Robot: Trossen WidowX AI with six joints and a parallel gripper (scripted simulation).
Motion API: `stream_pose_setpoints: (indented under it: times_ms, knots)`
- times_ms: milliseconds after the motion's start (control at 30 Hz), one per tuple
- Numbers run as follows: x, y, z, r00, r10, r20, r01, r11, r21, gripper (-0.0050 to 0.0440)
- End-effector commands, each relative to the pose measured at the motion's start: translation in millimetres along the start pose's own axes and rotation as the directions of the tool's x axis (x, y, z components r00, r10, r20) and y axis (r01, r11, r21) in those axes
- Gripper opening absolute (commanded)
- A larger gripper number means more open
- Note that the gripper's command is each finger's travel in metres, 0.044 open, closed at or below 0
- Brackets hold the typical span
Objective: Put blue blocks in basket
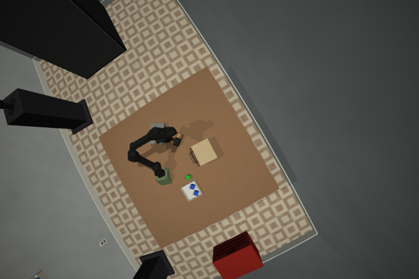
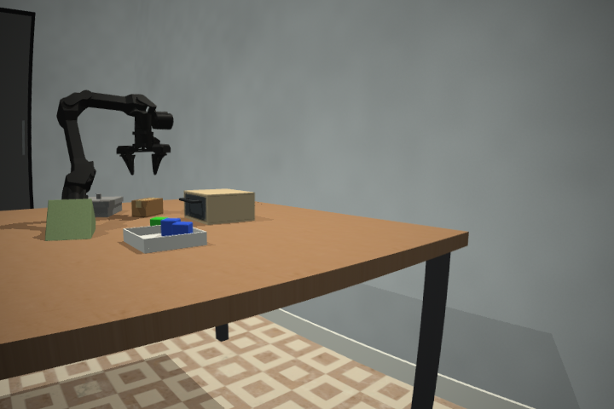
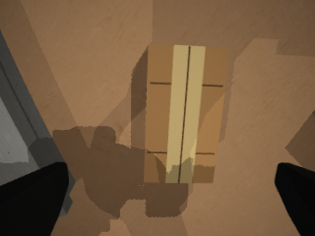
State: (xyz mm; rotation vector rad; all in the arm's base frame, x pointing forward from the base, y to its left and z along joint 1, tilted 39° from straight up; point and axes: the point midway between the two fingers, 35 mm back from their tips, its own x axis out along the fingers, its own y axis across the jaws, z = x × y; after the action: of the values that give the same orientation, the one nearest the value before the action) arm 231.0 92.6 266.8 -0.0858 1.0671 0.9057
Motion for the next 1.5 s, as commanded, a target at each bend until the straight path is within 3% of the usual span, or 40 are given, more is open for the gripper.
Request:
stream_pose_setpoints:
  times_ms: [0,200,600,767,1133,1433,1467]
  knots:
    - [1,-16,-3,1.000,0.013,-0.002,-0.013,1.000,0.025,0.0440]
    - [14,-16,-3,1.000,0.013,-0.002,-0.013,1.000,0.025,0.0440]
    - [91,-15,-3,1.000,0.013,-0.002,-0.013,1.000,0.025,0.0440]
    - [91,-15,-3,1.000,0.013,-0.002,-0.013,1.000,0.025,0.0440]
    - [120,-14,-3,1.000,0.013,-0.002,-0.013,1.000,0.025,0.0440]
    - [121,-14,-3,1.000,0.013,-0.002,-0.013,1.000,0.025,0.0440]
    - [121,-14,-3,1.000,0.013,-0.002,-0.013,1.000,0.025,0.0000]
